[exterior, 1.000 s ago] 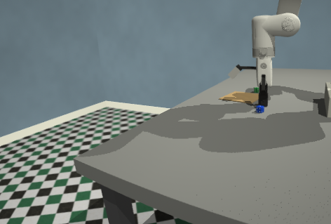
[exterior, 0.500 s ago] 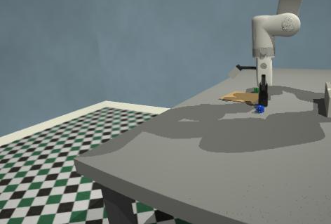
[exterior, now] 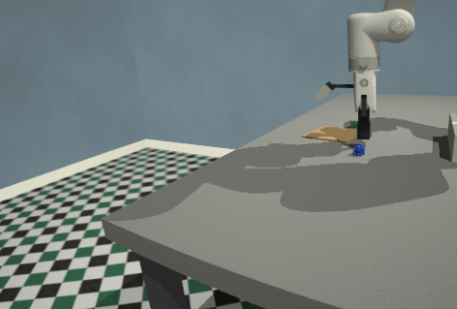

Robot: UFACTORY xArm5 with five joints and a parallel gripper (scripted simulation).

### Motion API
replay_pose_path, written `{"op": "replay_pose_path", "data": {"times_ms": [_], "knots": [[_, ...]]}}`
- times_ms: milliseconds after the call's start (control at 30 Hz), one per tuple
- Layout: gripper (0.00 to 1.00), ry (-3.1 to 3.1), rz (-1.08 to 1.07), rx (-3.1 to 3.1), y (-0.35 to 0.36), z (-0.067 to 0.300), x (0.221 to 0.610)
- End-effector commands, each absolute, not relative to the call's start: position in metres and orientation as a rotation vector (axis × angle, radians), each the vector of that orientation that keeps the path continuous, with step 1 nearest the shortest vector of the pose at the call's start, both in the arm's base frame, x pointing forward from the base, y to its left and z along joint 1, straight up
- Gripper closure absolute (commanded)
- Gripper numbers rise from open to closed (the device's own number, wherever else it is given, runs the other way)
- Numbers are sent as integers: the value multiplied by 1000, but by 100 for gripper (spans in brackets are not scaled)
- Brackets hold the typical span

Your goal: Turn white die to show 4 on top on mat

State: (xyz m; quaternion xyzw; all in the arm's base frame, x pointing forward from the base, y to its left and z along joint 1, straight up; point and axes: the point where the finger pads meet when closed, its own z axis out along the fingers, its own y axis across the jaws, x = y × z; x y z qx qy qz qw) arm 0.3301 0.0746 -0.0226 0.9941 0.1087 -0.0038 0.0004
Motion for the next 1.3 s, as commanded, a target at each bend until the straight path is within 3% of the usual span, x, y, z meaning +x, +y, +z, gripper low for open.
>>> {"op": "replay_pose_path", "data": {"times_ms": [0,333,767,933,1000,1100,1267], "knots": [[85,342,-7,3122,75,7,332],[85,342,-7,3122,75,54,332],[85,337,-7,3123,74,58,333],[85,109,-8,3140,29,58,404],[85,109,-8,3140,28,58,404],[85,-15,-8,3142,-4,53,439],[85,-45,-7,3141,-13,52,447]]}}
